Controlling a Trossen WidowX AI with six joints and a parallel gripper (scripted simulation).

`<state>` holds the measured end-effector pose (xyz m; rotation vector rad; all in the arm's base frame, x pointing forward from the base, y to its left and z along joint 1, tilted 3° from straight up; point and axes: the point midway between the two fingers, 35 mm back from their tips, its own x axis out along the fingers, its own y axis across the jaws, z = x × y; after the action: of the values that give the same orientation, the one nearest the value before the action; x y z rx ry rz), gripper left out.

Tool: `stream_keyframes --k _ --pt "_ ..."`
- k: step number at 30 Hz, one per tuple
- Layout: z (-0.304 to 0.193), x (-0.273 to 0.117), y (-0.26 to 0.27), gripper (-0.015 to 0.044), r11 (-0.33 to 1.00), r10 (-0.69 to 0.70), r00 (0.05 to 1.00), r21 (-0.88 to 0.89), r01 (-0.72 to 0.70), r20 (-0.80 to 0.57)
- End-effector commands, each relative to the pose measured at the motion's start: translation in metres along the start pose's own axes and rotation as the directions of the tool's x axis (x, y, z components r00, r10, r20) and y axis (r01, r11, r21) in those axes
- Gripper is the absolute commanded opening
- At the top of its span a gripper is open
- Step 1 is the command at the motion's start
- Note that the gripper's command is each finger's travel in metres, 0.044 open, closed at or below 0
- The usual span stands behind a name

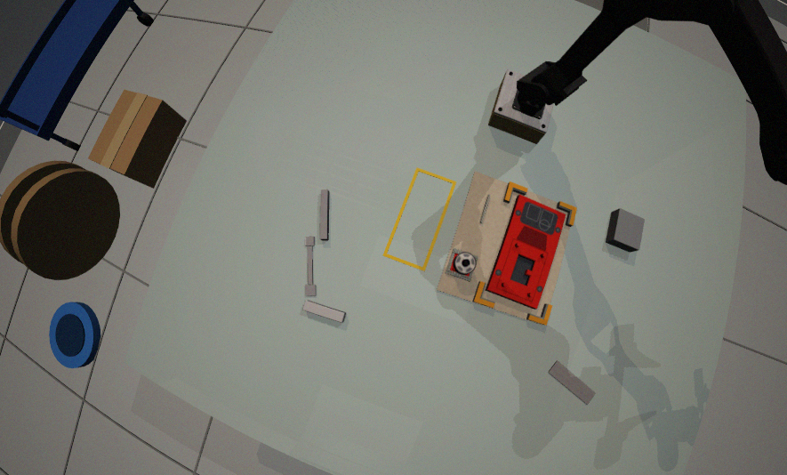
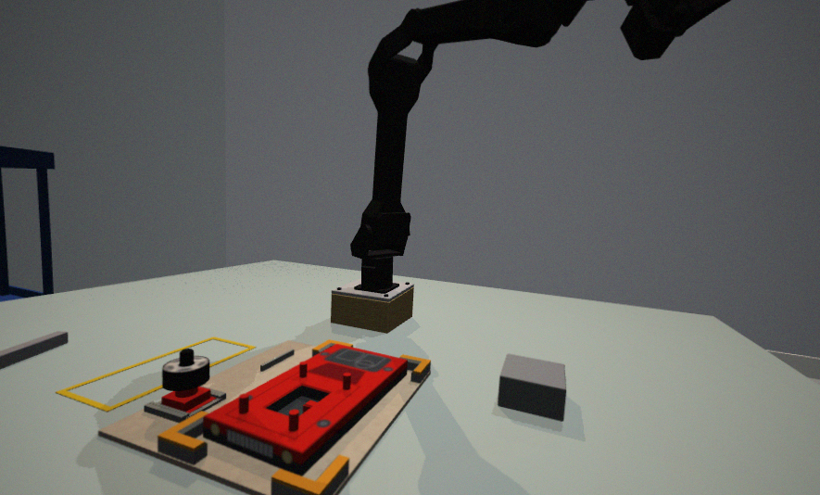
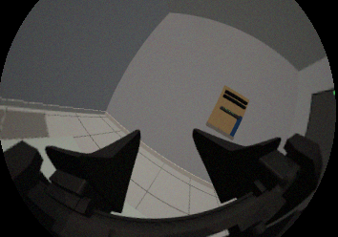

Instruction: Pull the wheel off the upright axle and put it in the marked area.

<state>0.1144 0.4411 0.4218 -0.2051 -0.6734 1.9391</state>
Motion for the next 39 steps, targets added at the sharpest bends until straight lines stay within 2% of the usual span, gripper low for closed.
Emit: stream_keyframes --k 1,6,11,16,21,26,31,35,39 --pt "-0.053 -0.034 -0.033 0.0300 0.946 -0.129 0.975 0.274 0.175 -0.179" --pt "-0.103 -0.087 -0.061 0.0300 0.762 -0.246 0.892 0.494 0.420 -0.379" --pt "-0.149 -0.149 -0.078 0.0300 0.466 -0.318 0.757 0.602 0.649 -0.571" --pt "-0.186 -0.220 -0.081 0.0300 0.098 -0.336 0.585 0.590 0.801 -0.738" --pt "-0.213 -0.293 -0.070 0.0300 -0.284 -0.297 0.394 0.474 0.834 -0.870" --pt "-0.229 -0.366 -0.045 0.0300 -0.619 -0.204 0.203 0.287 0.731 -0.958" --pt "-0.233 -0.435 -0.010 0.0300 -0.857 -0.071 0.025 0.074 0.510 -0.997" --pt "-0.228 -0.484 0.026 0.0300 -0.959 0.062 -0.090 -0.085 0.270 -0.994" --pt "-0.216 -0.526 0.070 0.0300 -0.971 0.238 -0.163 -0.236 -0.031 -0.958"
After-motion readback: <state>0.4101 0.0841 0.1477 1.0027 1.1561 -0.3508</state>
